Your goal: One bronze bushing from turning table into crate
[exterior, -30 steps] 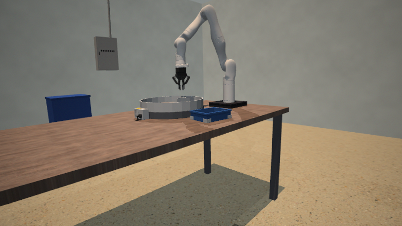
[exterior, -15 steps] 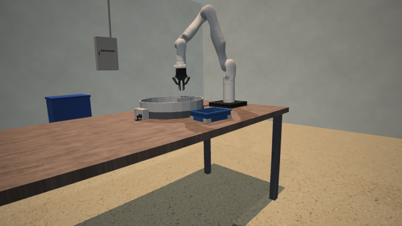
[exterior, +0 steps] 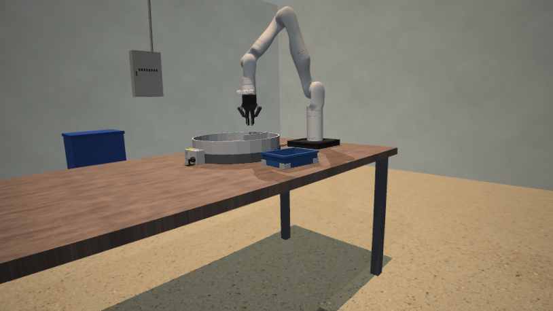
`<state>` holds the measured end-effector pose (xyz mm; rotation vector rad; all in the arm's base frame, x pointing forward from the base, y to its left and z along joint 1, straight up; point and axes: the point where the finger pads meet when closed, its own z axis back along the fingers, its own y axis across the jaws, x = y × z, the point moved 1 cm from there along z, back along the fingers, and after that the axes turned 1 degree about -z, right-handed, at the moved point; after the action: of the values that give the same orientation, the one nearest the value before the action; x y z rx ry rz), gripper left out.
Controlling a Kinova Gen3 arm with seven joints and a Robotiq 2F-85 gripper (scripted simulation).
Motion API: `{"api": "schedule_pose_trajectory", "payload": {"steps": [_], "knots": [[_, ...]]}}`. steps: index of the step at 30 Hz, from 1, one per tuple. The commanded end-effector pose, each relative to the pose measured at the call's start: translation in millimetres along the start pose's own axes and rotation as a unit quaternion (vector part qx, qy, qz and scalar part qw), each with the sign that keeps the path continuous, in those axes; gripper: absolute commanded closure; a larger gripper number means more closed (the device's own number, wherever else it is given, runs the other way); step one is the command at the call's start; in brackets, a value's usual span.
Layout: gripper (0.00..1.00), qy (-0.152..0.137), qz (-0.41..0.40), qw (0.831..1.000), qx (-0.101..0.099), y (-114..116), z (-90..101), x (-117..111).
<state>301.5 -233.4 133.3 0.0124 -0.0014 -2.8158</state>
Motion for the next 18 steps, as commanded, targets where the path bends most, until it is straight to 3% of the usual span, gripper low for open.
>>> {"api": "schedule_pose_trajectory", "payload": {"steps": [1,12,18], "knots": [[0.84,-0.003,-0.022,1.000,0.001,-1.6,-2.0,1.1],[0.84,-0.003,-0.022,1.000,0.001,-1.6,-2.0,1.1],[0.84,-0.003,-0.143,0.990,0.001,-1.3,-7.1,6.7]]}}
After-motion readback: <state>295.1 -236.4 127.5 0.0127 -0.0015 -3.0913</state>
